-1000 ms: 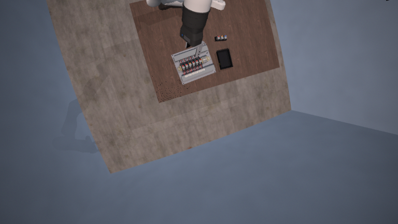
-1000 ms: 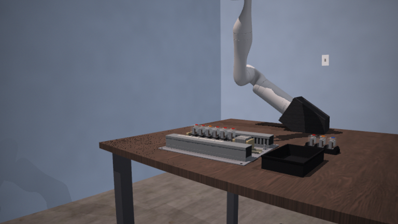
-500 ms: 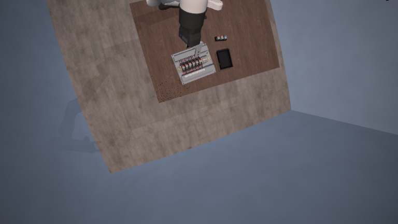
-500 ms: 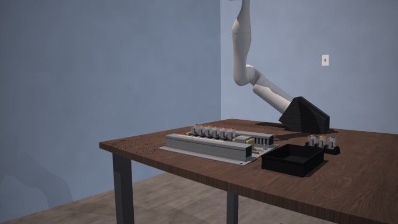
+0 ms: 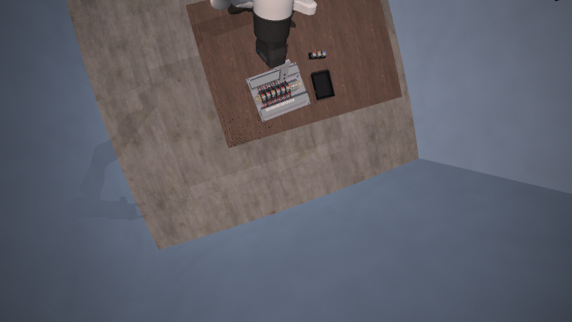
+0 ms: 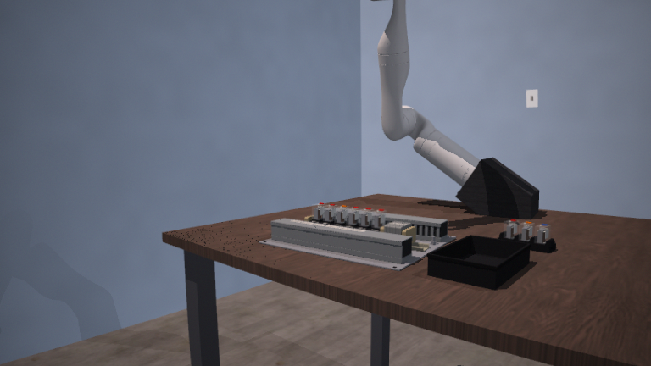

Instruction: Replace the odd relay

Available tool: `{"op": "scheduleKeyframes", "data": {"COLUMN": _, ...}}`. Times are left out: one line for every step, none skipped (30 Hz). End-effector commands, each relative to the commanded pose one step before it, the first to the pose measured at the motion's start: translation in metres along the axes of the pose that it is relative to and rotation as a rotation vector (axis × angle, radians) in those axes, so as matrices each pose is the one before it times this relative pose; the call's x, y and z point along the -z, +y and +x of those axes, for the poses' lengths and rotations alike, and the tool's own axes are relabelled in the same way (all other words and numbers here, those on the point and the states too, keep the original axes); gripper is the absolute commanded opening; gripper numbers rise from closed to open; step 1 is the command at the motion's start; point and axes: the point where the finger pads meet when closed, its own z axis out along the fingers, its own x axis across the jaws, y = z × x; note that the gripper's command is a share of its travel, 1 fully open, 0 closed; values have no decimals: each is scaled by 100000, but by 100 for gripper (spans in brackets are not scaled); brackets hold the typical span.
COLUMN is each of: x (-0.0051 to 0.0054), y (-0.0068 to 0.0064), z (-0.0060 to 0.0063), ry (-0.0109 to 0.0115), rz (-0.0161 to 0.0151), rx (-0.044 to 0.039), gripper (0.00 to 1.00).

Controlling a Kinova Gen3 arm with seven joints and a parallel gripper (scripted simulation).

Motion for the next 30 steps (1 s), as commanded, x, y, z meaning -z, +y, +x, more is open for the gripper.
{"op": "scheduleKeyframes", "data": {"x": 71, "y": 20, "z": -8, "ry": -1209, "rz": 520, "rx": -404, "gripper": 100}}
{"op": "scheduleKeyframes", "data": {"x": -2, "y": 13, "z": -18, "ry": -1392, "rz": 510, "rx": -389, "gripper": 100}}
{"op": "scheduleKeyframes", "data": {"x": -3, "y": 13, "z": -18, "ry": -1392, "rz": 510, "rx": -389, "gripper": 100}}
{"op": "scheduleKeyframes", "data": {"x": -3, "y": 13, "z": -18, "ry": -1392, "rz": 510, "rx": -389, "gripper": 100}}
{"op": "scheduleKeyframes", "data": {"x": -3, "y": 13, "z": -18, "ry": -1392, "rz": 510, "rx": -389, "gripper": 100}}
{"op": "scheduleKeyframes", "data": {"x": -3, "y": 13, "z": -18, "ry": -1392, "rz": 510, "rx": -389, "gripper": 100}}
{"op": "scheduleKeyframes", "data": {"x": -3, "y": 14, "z": -18, "ry": -1392, "rz": 510, "rx": -389, "gripper": 100}}
{"op": "scheduleKeyframes", "data": {"x": -4, "y": 14, "z": -18, "ry": -1392, "rz": 510, "rx": -389, "gripper": 100}}
{"op": "scheduleKeyframes", "data": {"x": -4, "y": 14, "z": -18, "ry": -1392, "rz": 510, "rx": -389, "gripper": 100}}
{"op": "scheduleKeyframes", "data": {"x": -4, "y": 14, "z": -18, "ry": -1392, "rz": 510, "rx": -389, "gripper": 100}}
{"op": "scheduleKeyframes", "data": {"x": -4, "y": 14, "z": -18, "ry": -1392, "rz": 510, "rx": -389, "gripper": 100}}
{"op": "scheduleKeyframes", "data": {"x": -4, "y": 14, "z": -17, "ry": -1392, "rz": 510, "rx": -389, "gripper": 100}}
{"op": "scheduleKeyframes", "data": {"x": -4, "y": 14, "z": -17, "ry": -1392, "rz": 510, "rx": -389, "gripper": 100}}
{"op": "scheduleKeyframes", "data": {"x": -5, "y": 14, "z": -17, "ry": -1392, "rz": 510, "rx": -389, "gripper": 100}}
{"op": "scheduleKeyframes", "data": {"x": -5, "y": 14, "z": -17, "ry": -1392, "rz": 510, "rx": -389, "gripper": 100}}
{"op": "scheduleKeyframes", "data": {"x": 0, "y": 0, "z": 0, "ry": 0, "rz": 0, "rx": 0, "gripper": 100}}
{"op": "scheduleKeyframes", "data": {"x": 0, "y": 0, "z": 0, "ry": 0, "rz": 0, "rx": 0, "gripper": 100}}
{"op": "scheduleKeyframes", "data": {"x": 156, "y": -230, "z": 206, "ry": 19693, "rz": -1862, "rx": 642, "gripper": 100}}
{"op": "scheduleKeyframes", "data": {"x": -17, "y": 18, "z": -15, "ry": -1462, "rz": 358, "rx": -291, "gripper": 100}}
{"op": "scheduleKeyframes", "data": {"x": -17, "y": 18, "z": -15, "ry": -1462, "rz": 358, "rx": -291, "gripper": 100}}
{"op": "scheduleKeyframes", "data": {"x": -17, "y": 18, "z": -15, "ry": -1462, "rz": 358, "rx": -291, "gripper": 100}}
{"op": "scheduleKeyframes", "data": {"x": -17, "y": 19, "z": -15, "ry": -1462, "rz": 358, "rx": -291, "gripper": 100}}
{"op": "scheduleKeyframes", "data": {"x": -17, "y": 19, "z": -14, "ry": -1462, "rz": 358, "rx": -291, "gripper": 100}}
{"op": "scheduleKeyframes", "data": {"x": -17, "y": 19, "z": -14, "ry": -1462, "rz": 358, "rx": -291, "gripper": 100}}
{"op": "scheduleKeyframes", "data": {"x": -18, "y": 19, "z": -14, "ry": -1462, "rz": 358, "rx": -291, "gripper": 100}}
{"op": "scheduleKeyframes", "data": {"x": -18, "y": 19, "z": -13, "ry": -1462, "rz": 358, "rx": -291, "gripper": 100}}
{"op": "scheduleKeyframes", "data": {"x": -18, "y": 19, "z": -13, "ry": -1462, "rz": 358, "rx": -291, "gripper": 100}}
{"op": "scheduleKeyframes", "data": {"x": -18, "y": 19, "z": -13, "ry": -1462, "rz": 358, "rx": -291, "gripper": 100}}
{"op": "scheduleKeyframes", "data": {"x": -18, "y": 19, "z": -12, "ry": -1462, "rz": 358, "rx": -291, "gripper": 100}}
{"op": "scheduleKeyframes", "data": {"x": -18, "y": 19, "z": -12, "ry": -1462, "rz": 358, "rx": -291, "gripper": 100}}
